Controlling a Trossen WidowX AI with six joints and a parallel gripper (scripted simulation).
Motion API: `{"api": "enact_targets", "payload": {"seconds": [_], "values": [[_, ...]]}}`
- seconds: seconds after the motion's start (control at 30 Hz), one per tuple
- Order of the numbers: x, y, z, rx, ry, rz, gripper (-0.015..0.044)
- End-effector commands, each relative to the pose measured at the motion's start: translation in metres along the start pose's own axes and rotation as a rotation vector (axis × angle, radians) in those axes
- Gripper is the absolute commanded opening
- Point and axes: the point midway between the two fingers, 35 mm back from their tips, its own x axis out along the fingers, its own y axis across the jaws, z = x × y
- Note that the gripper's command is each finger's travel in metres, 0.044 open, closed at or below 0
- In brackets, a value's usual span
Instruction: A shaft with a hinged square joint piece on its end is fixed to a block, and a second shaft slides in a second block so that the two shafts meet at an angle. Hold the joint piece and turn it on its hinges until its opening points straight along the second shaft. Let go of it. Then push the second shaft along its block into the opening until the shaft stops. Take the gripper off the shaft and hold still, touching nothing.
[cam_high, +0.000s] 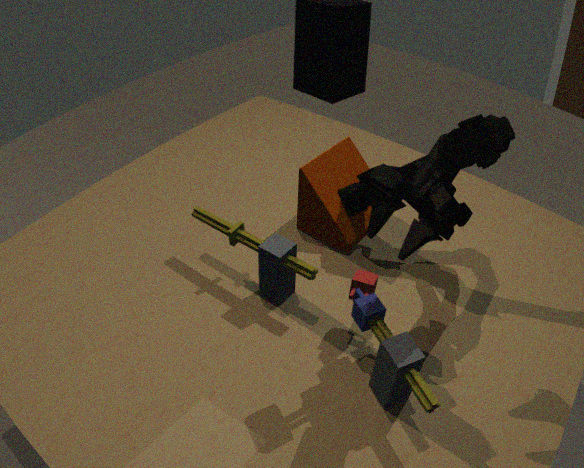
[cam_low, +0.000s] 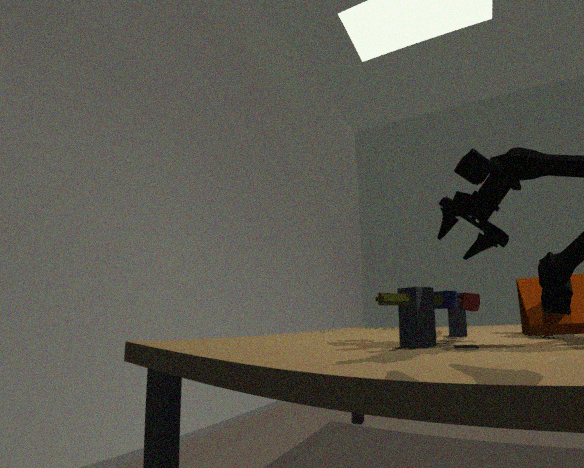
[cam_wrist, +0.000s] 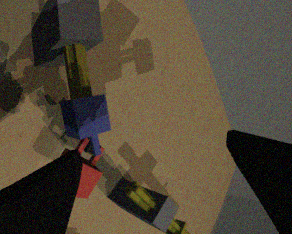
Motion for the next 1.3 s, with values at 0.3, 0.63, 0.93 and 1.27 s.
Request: {"api": "enact_targets", "payload": {"seconds": [0.3, 0.63, 0.93, 1.27], "values": [[-0.007, 0.021, -0.059, 0.401, 0.155, 0.095, 0.0440], [-0.018, 0.043, -0.088, 0.725, 0.235, 0.155, 0.0440], [-0.026, 0.061, -0.100, 0.978, 0.273, 0.199, 0.0440], [-0.020, 0.064, -0.101, 0.957, 0.291, 0.251, 0.0440]]}}
